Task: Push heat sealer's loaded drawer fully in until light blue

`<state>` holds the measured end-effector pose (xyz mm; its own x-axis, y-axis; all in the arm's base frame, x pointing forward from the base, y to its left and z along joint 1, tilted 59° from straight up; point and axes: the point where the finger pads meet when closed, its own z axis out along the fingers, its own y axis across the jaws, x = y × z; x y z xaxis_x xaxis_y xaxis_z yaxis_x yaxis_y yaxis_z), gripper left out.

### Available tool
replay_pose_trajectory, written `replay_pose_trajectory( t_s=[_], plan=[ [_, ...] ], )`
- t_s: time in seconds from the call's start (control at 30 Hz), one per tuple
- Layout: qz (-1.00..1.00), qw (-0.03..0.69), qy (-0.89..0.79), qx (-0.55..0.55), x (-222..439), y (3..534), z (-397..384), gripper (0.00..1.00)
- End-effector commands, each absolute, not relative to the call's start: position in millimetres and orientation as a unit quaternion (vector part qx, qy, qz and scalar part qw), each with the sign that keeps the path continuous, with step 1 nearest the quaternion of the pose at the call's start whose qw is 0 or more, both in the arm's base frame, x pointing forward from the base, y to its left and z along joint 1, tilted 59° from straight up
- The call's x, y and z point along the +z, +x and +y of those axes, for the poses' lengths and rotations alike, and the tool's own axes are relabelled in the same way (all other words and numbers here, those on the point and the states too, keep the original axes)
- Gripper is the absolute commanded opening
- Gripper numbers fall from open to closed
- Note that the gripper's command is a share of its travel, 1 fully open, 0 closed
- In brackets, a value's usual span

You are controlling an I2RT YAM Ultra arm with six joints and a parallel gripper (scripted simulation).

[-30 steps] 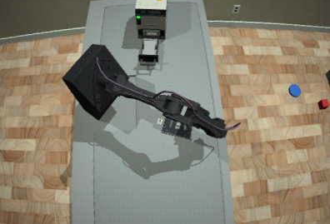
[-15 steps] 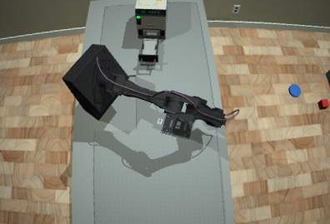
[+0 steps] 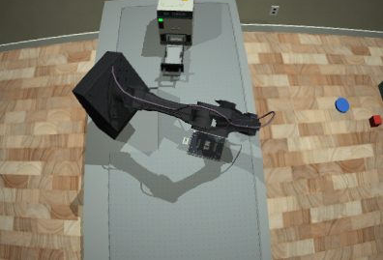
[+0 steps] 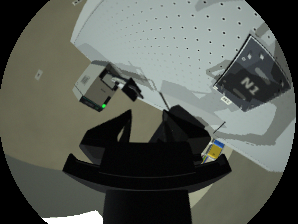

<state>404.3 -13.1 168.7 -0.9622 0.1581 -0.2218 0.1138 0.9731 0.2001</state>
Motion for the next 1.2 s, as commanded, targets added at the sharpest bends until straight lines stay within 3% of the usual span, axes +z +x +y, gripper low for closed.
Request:
replay_pose_trajectory(
  t_s=[0.0,0.87,1.0,1.17],
  plan=[
    [0.989,0.116,0.031,0.081,173.3,406.9,-0.3,0.45],
    [0.995,0.058,-0.072,0.041,130.1,360.3,72.7,0.45],
    [0.992,0.018,-0.127,0.019,119.2,352.6,83.6,0.45],
    [0.992,0.032,-0.120,0.020,117.4,343.3,90.9,0.45]
  ],
)
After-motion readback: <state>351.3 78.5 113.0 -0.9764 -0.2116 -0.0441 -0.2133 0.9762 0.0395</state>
